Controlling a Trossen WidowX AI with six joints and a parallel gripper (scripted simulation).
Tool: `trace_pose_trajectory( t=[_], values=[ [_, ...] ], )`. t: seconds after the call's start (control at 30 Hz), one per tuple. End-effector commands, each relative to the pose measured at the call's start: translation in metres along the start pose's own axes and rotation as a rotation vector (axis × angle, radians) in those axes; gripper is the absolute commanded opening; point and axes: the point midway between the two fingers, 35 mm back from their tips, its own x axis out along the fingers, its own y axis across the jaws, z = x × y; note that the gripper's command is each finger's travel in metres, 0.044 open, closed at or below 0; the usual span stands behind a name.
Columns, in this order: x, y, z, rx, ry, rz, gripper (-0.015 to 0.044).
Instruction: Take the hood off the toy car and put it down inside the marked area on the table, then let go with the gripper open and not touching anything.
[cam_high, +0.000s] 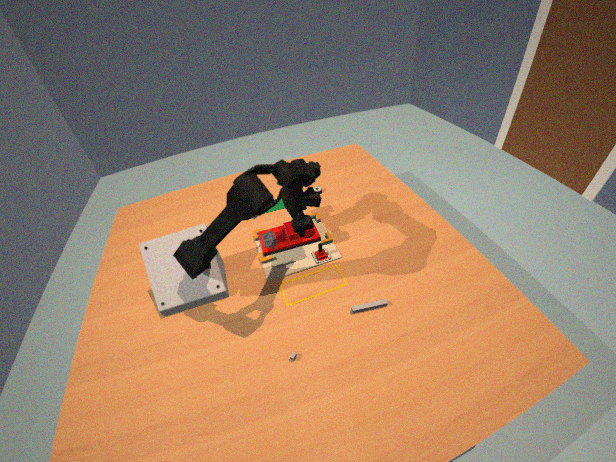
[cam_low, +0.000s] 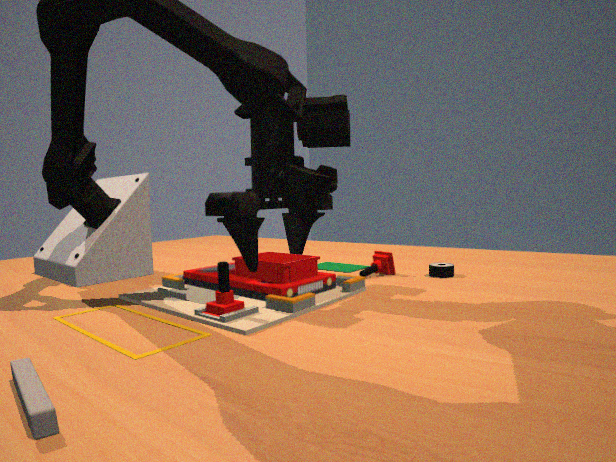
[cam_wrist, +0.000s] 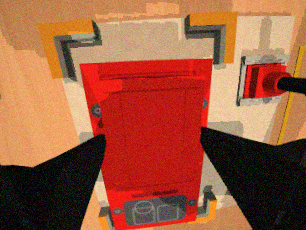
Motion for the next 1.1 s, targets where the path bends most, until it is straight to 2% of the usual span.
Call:
trace_pose_trajectory(
  t=[0.0,0.27,0.63,1.07],
  values=[
    [0.000,0.000,0.000,0.000,0.000,0.000,0.0348],
    [0.000,0.000,0.000,0.000,0.000,0.000,0.0295],
    [-0.006,0.000,0.000,0.000,0.000,0.001,0.0006],
    [-0.014,0.000,0.000,0.000,0.000,0.001,0.0000]
  ],
)
